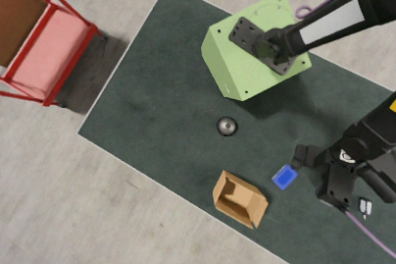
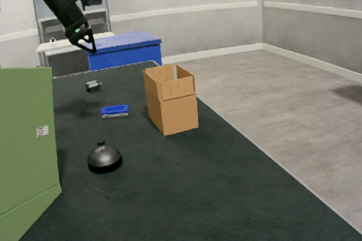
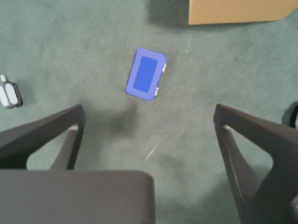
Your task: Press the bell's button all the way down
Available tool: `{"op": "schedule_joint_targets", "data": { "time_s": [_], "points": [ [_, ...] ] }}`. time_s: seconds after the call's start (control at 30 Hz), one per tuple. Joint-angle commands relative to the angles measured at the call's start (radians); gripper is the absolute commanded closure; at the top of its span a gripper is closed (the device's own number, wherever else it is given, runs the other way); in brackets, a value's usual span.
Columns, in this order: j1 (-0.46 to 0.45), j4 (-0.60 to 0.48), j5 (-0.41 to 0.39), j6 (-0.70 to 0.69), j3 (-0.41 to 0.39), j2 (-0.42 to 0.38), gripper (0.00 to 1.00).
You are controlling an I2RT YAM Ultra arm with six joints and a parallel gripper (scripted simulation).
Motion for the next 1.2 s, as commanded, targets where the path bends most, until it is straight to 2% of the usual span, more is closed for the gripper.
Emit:
{"op": "schedule_joint_targets", "data": {
  "time_s": [0.0,0.1,0.2,0.3,0.33,0.4,0.43,0.47,0.5,0.53,0.57,0.6,0.63,0.67,0.7,0.73,0.87,0.97,1.07,1.17],
  "points": [
    [-0.041,0.015,-0.033,-0.038,-0.043,-0.037,0.00],
    [-0.118,0.025,-0.115,-0.109,-0.117,-0.059,0.00],
    [-0.240,0.034,-0.220,-0.227,-0.202,-0.068,0.00],
    [-0.313,0.042,-0.276,-0.306,-0.231,-0.046,0.00],
    [-0.364,0.041,-0.312,-0.357,-0.257,-0.027,0.00],
    [-0.364,0.041,-0.312,-0.357,-0.257,-0.027,0.00],
    [-0.429,0.052,-0.348,-0.435,-0.240,0.000,0.00],
    [-0.435,0.051,-0.354,-0.444,-0.230,0.002,0.00],
    [-0.484,0.042,-0.386,-0.495,-0.284,0.018,0.00],
    [-0.491,0.039,-0.394,-0.505,-0.278,0.024,0.00],
    [-0.541,0.031,-0.423,-0.559,-0.295,0.040,0.00],
    [-0.548,0.028,-0.430,-0.570,-0.292,0.047,0.00],
    [-0.555,0.036,-0.430,-0.582,-0.256,0.059,0.00],
    [-0.605,0.043,-0.443,-0.642,-0.253,0.090,0.00],
    [-0.609,0.043,-0.448,-0.650,-0.249,0.096,0.00],
    [-0.657,0.027,-0.464,-0.706,-0.254,0.124,0.00],
    [-0.749,0.023,-0.492,-0.825,-0.245,0.198,0.00],
    [-0.753,0.022,-0.496,-0.833,-0.240,0.205,0.00],
    [-0.843,0.013,-0.506,-0.955,-0.220,0.286,0.00],
    [-0.881,0.007,-0.514,-1.009,-0.205,0.326,0.00]
  ]
}}
